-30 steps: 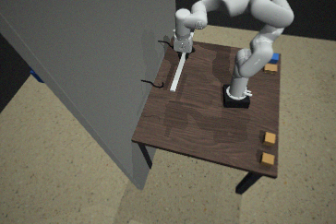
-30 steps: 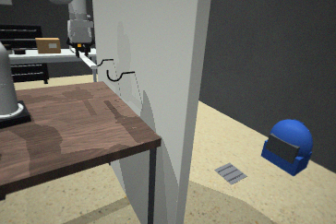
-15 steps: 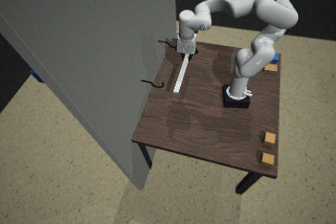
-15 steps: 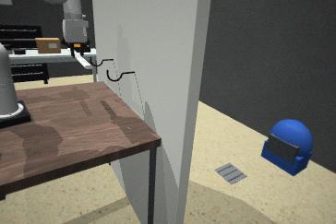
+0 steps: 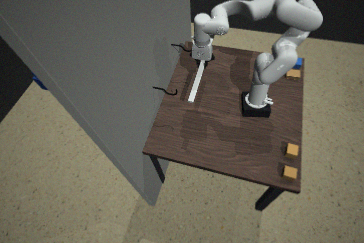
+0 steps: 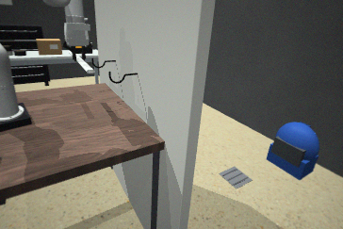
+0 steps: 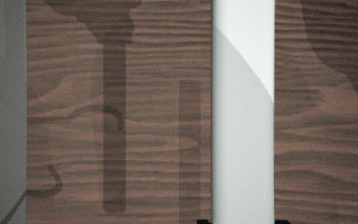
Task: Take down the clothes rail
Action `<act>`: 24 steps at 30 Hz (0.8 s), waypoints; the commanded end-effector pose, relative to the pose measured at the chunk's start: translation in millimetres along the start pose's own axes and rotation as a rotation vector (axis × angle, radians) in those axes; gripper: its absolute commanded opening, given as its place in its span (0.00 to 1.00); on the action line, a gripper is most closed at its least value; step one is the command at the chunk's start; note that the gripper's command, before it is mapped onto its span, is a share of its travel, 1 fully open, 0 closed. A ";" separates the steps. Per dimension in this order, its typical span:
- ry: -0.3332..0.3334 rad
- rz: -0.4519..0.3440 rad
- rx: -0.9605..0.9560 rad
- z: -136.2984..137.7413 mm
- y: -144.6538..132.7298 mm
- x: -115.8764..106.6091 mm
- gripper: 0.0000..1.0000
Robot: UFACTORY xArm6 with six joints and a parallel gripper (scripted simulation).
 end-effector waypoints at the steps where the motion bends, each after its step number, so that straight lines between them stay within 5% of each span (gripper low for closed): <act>1: 0.005 0.000 0.000 -0.8 0.1 5.2 0.00; 24: 0.005 0.000 0.000 -0.9 0.1 36.9 0.00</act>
Point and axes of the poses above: the point where the finger pads meet when closed, its own x axis out along the fingers, its own z axis across the jaws, y = z × x, the point moved 8 cm from there along -x, back along the fingers, and after that the axes turned 9 degrees about -x, right-handed, at the moved point
